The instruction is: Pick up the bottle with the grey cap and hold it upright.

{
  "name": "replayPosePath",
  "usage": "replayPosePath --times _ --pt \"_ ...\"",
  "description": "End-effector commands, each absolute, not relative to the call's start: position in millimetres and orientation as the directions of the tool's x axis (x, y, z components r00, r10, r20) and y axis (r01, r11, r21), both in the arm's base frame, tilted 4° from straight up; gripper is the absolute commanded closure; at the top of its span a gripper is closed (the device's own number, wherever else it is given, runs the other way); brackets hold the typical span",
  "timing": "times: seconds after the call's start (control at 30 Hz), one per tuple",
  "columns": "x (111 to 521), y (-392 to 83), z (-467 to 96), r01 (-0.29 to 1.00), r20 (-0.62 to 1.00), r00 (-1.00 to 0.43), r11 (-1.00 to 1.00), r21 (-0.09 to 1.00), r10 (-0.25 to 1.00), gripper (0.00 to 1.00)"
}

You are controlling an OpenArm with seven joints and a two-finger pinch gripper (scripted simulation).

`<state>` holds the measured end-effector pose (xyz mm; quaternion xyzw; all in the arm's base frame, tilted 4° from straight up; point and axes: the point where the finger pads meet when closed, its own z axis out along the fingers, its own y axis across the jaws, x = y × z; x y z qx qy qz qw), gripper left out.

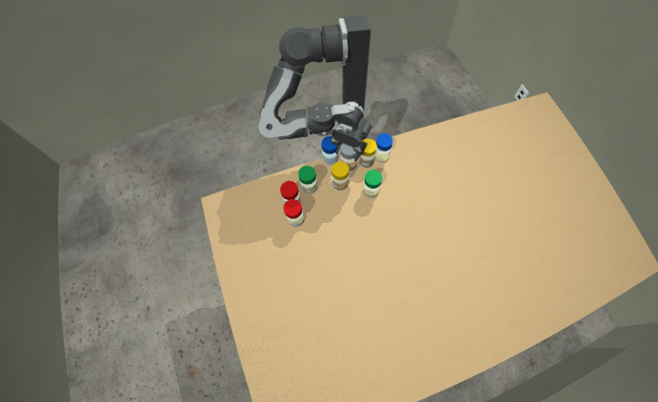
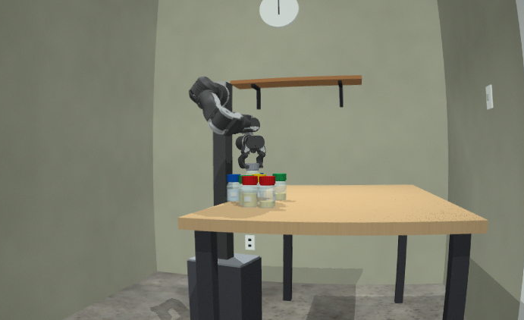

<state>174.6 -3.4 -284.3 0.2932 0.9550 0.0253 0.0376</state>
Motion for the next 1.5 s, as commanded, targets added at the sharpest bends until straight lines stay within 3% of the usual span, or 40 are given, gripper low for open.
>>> replayPosePath --times 0.0,1.47 --pt "169 -4 -282 0.568 -0.038 -0.821 0.821 0.053 0.57 1.0" --pt "169 -4 -266 0.568 -0.039 -0.82 0.821 0.057 0.571 1.0"
